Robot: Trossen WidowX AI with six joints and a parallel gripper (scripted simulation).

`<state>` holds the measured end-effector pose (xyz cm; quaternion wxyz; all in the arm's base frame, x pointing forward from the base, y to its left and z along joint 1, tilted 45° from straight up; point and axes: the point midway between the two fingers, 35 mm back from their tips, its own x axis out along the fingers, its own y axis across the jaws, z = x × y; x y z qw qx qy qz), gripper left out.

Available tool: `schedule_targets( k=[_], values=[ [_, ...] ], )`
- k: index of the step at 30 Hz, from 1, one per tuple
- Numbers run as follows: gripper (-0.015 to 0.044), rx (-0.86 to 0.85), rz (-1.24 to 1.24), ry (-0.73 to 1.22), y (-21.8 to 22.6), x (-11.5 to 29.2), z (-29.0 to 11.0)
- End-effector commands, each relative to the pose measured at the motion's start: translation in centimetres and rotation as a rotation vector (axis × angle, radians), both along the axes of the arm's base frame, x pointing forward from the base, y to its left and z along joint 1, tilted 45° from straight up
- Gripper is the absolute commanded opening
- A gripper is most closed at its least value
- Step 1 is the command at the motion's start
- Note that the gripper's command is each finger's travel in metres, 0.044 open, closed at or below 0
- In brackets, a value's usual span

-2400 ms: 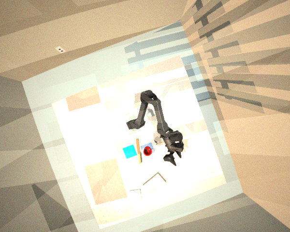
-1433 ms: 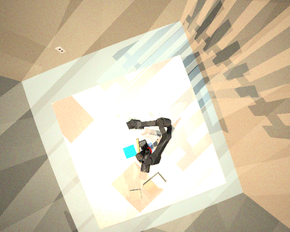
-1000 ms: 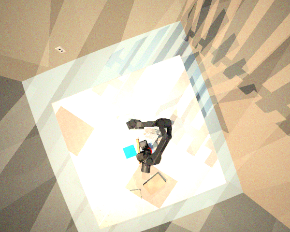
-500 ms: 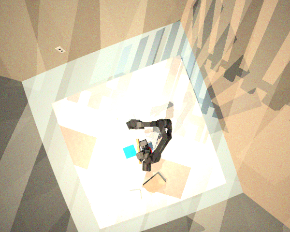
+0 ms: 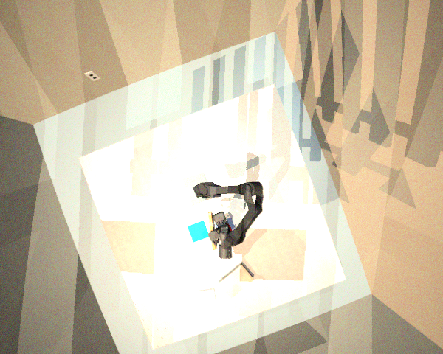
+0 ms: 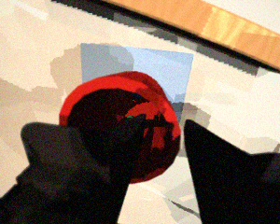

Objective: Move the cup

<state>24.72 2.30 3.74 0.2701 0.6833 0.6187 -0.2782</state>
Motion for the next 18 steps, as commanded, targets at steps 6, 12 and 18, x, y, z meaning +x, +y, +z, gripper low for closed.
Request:
schedule_targets(
  k=[6,12,18],
  values=[
    [0.0148,0.009,-0.004,0.009,0.58,-0.21,-0.55],
    [0.0029,0.002,0.001,0.002,0.45,-0.07,-0.4],
    [0.0,0.002,0.001,0.002,0.45,-0.07,-0.4]
  ],
)
